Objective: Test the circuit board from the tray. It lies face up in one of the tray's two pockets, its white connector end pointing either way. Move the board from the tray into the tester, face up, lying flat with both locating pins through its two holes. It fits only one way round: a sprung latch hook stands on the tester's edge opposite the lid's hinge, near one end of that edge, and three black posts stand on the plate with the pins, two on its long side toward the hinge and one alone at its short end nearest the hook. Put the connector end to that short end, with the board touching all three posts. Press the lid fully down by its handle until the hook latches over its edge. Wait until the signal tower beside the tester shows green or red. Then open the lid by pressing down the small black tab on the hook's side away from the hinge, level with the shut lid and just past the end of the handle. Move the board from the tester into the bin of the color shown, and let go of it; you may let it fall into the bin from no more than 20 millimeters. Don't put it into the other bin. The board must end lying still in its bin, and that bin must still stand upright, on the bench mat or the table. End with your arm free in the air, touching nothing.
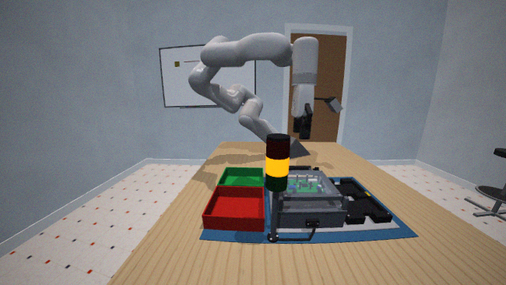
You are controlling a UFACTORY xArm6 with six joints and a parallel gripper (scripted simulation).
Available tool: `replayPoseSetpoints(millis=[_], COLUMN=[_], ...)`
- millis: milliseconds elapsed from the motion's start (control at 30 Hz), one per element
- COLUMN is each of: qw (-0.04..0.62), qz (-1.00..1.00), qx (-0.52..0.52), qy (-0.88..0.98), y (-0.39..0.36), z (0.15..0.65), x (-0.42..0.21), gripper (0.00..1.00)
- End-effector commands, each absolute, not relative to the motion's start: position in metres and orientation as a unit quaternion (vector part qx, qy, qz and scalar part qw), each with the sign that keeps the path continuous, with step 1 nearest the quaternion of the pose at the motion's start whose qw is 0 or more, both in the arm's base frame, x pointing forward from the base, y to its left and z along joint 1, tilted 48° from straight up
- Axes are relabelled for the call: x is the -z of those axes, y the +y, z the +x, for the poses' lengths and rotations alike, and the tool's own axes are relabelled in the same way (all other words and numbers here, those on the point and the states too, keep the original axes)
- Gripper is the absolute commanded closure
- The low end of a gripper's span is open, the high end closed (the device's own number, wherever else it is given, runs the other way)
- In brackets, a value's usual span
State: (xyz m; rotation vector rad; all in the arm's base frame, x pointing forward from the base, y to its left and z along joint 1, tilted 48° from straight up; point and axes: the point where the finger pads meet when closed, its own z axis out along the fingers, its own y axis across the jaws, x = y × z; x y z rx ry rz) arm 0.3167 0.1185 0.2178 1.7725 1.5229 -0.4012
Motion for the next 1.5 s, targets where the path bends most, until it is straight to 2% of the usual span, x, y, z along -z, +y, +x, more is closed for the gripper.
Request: replayPoseSetpoints(millis=[0,967,1000,1467], qw=[0.376,0.376,0.376,0.376], qz=[0.693,0.693,0.693,0.693], qx=[0.155,0.155,0.155,0.155], qy=[0.595,0.595,0.595,0.595], y=[0.1194,0.1194,0.1194,0.1194], z=[0.3171,0.3171,0.3171,0.3171], x=[-0.2184,-0.2184,-0.2184,-0.2184], gripper=[0.00,0.00,1.00,1.00])
